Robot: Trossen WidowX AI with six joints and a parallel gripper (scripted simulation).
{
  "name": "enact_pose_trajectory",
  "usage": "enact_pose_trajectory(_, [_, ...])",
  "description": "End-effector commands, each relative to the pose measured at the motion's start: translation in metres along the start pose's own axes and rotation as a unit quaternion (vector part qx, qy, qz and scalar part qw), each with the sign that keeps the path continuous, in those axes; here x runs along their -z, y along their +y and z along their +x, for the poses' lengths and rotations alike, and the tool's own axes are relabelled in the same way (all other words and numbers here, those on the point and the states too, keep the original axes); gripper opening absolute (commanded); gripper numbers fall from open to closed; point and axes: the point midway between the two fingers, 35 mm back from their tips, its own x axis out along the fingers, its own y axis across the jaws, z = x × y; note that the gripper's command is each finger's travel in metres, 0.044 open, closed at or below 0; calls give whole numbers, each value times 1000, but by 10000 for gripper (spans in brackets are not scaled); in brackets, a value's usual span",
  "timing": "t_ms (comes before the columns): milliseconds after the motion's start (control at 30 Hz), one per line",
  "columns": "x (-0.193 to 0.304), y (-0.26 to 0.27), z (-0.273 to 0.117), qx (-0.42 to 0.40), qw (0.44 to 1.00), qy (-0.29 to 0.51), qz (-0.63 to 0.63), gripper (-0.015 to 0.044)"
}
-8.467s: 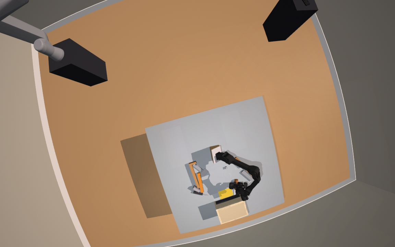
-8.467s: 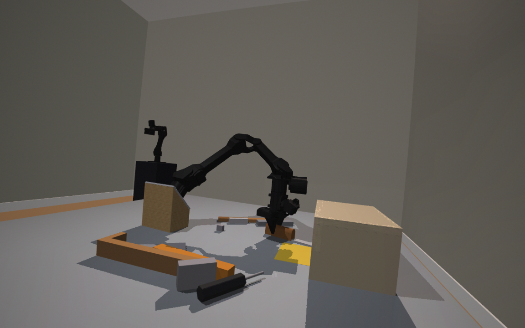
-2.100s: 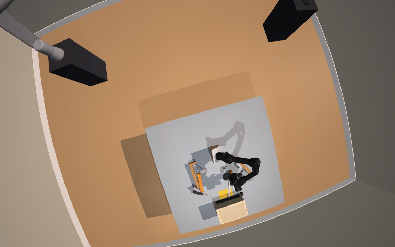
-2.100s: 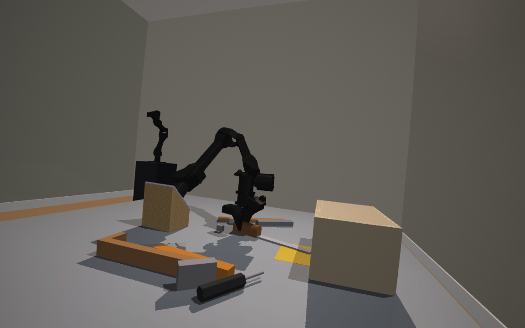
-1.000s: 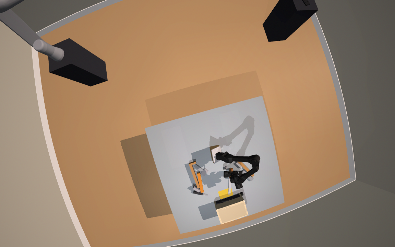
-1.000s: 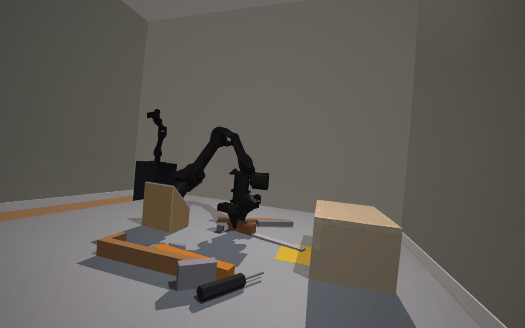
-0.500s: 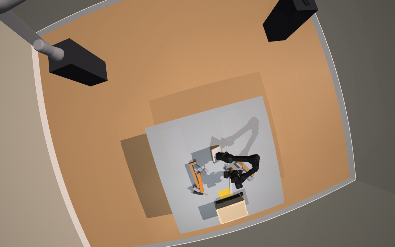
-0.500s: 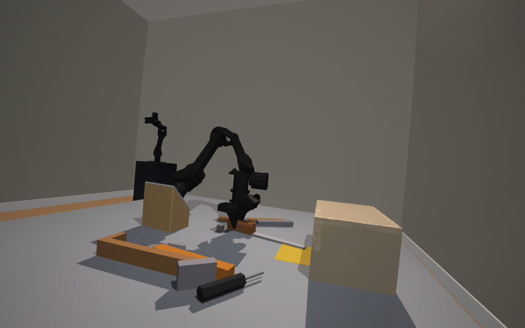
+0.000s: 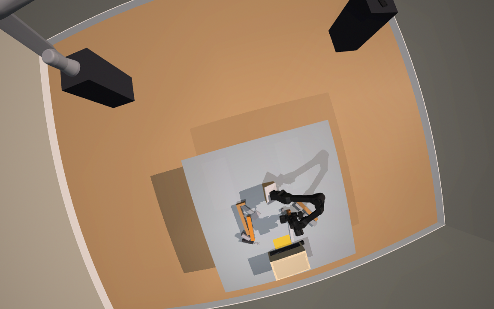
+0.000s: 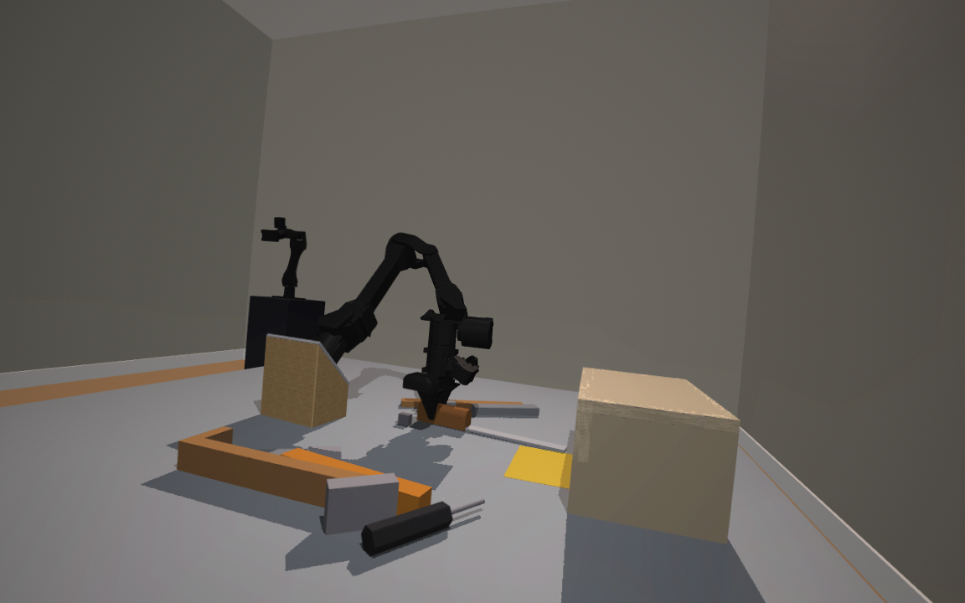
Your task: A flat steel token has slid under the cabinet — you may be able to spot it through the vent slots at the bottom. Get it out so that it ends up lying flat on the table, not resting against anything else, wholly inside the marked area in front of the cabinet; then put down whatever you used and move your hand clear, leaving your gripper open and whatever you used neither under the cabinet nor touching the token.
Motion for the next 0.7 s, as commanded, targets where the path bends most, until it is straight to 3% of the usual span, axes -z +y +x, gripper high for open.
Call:
enact_pose_trajectory(0, [0, 0, 0, -1, 1000, -1, -19, 0])
enact_pose_trajectory(667, [0, 1, 0, -1, 995, -1, -100, 0])
